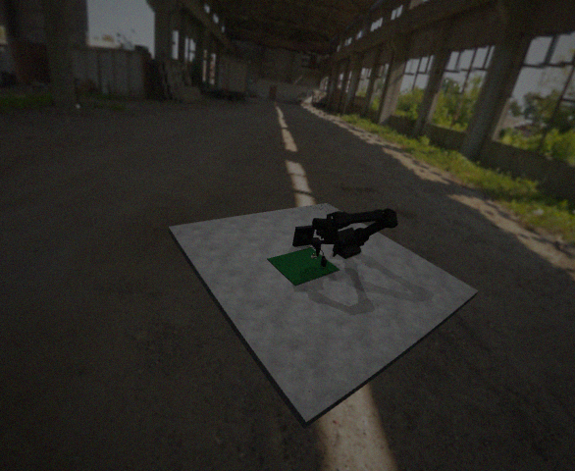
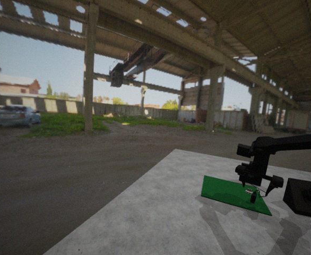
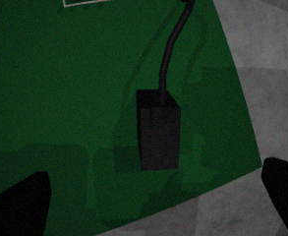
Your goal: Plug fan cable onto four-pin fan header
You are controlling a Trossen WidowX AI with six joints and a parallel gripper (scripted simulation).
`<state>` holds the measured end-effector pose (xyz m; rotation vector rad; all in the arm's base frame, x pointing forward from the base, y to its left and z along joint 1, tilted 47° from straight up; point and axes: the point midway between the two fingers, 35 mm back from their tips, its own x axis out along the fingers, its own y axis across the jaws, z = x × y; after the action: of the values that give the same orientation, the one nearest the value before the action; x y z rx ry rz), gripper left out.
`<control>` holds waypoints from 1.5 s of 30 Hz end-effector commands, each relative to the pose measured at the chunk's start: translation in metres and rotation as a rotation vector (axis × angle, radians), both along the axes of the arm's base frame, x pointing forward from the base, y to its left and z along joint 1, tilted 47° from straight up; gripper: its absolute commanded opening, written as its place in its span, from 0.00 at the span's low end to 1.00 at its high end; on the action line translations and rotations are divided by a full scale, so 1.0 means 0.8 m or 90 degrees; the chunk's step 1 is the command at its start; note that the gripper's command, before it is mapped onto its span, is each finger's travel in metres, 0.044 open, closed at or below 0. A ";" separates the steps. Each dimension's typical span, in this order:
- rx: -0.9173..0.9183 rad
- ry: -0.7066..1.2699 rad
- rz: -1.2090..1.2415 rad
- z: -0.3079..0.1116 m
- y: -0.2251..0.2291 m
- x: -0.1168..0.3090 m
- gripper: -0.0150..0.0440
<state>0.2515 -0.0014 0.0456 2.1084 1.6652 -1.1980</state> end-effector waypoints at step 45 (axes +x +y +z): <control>0.002 -0.001 0.001 -0.039 0.043 0.001 0.38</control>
<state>0.2524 0.0332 0.0145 2.1086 1.6686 -1.1954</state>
